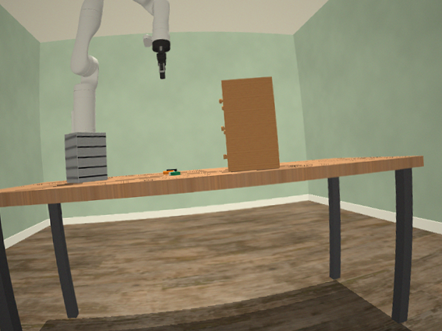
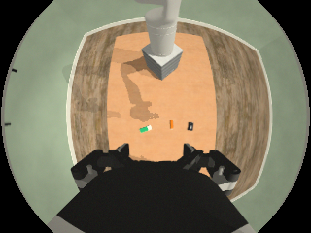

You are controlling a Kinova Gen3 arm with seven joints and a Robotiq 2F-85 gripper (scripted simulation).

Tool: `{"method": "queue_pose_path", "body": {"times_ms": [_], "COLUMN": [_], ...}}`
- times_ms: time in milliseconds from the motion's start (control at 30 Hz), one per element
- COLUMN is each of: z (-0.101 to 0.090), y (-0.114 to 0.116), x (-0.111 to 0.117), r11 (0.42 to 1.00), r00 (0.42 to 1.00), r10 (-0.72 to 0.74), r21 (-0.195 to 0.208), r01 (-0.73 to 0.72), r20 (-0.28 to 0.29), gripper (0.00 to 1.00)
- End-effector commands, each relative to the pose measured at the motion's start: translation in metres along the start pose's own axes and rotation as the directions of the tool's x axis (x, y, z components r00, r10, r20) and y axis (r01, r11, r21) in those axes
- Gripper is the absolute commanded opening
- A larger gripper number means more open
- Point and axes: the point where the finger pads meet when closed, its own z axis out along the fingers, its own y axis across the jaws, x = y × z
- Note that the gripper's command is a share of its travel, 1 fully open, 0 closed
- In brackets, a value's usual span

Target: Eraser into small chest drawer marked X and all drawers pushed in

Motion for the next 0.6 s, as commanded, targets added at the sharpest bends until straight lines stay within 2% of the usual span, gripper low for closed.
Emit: {"method": "queue_pose_path", "body": {"times_ms": [0,567], "z": [-0.0025,-0.0039], "y": [0.0022,0.004], "x": [0.0004,0.0012], "r11": [1.0,1.0], "r00": [1.0,1.0], "r10": [-0.01,-0.018], "r21": [0.004,0.007], "r01": [0.009,0.018], "r20": [0.005,0.007], "gripper": [1.0,1.0]}}
